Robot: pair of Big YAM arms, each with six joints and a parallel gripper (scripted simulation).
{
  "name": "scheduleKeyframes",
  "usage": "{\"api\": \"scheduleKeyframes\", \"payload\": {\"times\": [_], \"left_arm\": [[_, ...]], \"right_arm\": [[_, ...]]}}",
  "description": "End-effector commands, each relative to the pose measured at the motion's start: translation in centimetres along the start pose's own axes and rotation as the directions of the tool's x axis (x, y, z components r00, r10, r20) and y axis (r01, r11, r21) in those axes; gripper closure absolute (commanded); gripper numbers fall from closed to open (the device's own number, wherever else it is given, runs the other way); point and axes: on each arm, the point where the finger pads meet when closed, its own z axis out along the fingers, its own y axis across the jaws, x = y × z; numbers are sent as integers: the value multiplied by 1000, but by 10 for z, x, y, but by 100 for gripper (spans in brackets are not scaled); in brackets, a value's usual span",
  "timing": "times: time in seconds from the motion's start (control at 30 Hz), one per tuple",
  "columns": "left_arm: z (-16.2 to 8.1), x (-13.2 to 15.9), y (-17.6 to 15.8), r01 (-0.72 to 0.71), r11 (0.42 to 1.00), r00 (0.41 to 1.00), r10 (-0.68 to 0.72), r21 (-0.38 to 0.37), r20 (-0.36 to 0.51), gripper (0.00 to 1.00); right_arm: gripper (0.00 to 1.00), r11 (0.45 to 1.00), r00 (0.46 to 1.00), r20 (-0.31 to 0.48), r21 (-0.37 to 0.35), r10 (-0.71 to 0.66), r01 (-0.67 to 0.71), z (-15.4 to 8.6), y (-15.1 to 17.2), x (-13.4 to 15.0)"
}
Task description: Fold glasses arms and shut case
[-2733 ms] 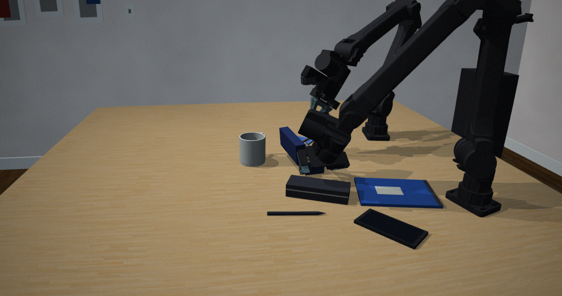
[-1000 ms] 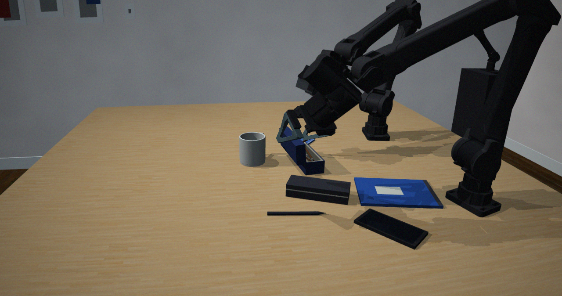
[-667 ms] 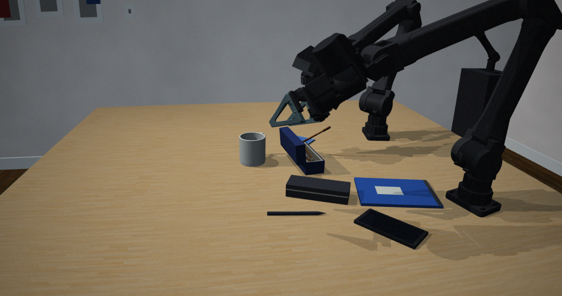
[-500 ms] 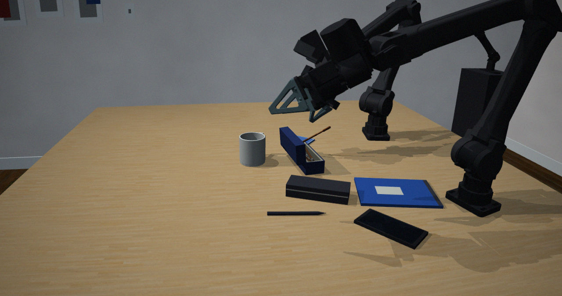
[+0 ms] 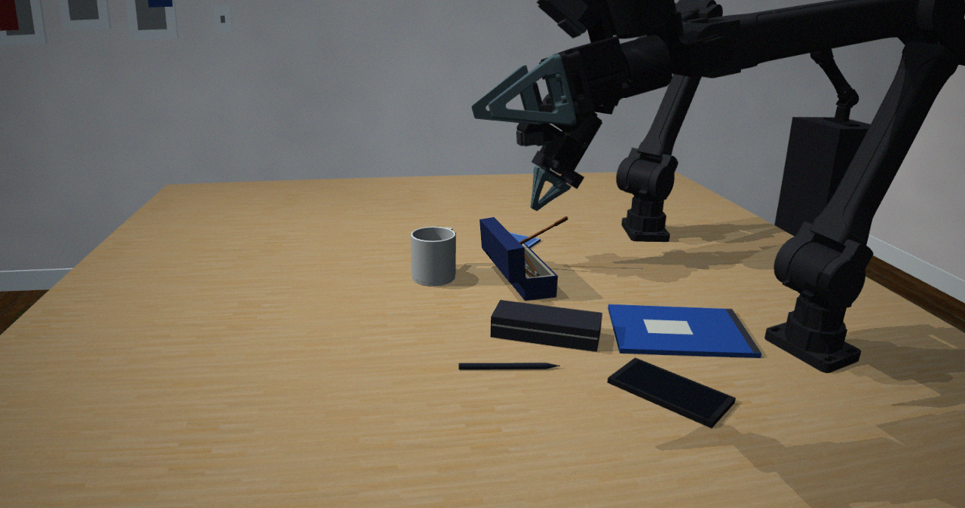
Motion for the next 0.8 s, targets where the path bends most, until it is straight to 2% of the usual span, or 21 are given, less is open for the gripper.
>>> {"api": "scheduleKeyframes", "payload": {"times": [0.0,0.03,0.1,0.13,0.27,0.4,0.43,0.47,0.5,0.53,0.57,0.67,0.7,0.77], "left_arm": [[-14,-80,39,117,990,980,-102,-84,169,0],[-20,-87,46,138,985,973,-116,-103,198,0],[-20,-87,46,138,985,973,-116,-103,198,0],[-23,-100,60,161,980,971,-135,-119,200,0],[-47,-119,83,244,954,934,-182,-177,308,0],[-47,-134,104,262,942,936,-195,-209,294,0],[-43,-130,101,248,946,942,-185,-208,280,0],[-48,-139,100,235,950,938,-167,-207,303,0],[-69,-158,104,238,947,921,-150,-214,359,0],[-70,-158,107,237,947,925,-151,-218,348,0],[-70,-165,100,236,951,918,-149,-202,369,0],[-64,-161,99,235,951,921,-152,-200,359,0],[-58,-151,100,225,952,933,-149,-207,327,0],[-58,-155,95,234,953,926,-159,-192,342,0]], "right_arm": [[100,1000,999,29,-21,18,-18,-5,8,-12],[100,1000,999,29,-21,18,-18,-5,8,-12],[100,1000,999,29,-21,18,-18,-5,8,-12],[100,1000,999,29,-21,18,-18,-5,8,-12],[100,1000,999,29,-21,18,-18,-5,8,-12],[100,1000,999,29,-21,18,-18,-5,8,-12],[100,1000,999,29,-21,18,-18,-5,8,-12],[100,1000,999,29,-21,18,-18,-5,8,-12],[100,1000,999,29,-21,18,-18,-5,8,-12],[100,1000,999,29,-21,18,-18,-5,8,-12],[100,1000,999,29,-21,18,-18,-5,8,-12],[100,1000,999,29,-21,18,-18,-5,8,-12],[100,1000,999,29,-21,18,-18,-5,8,-12],[100,1000,999,29,-21,18,-18,-5,8,-12]]}}
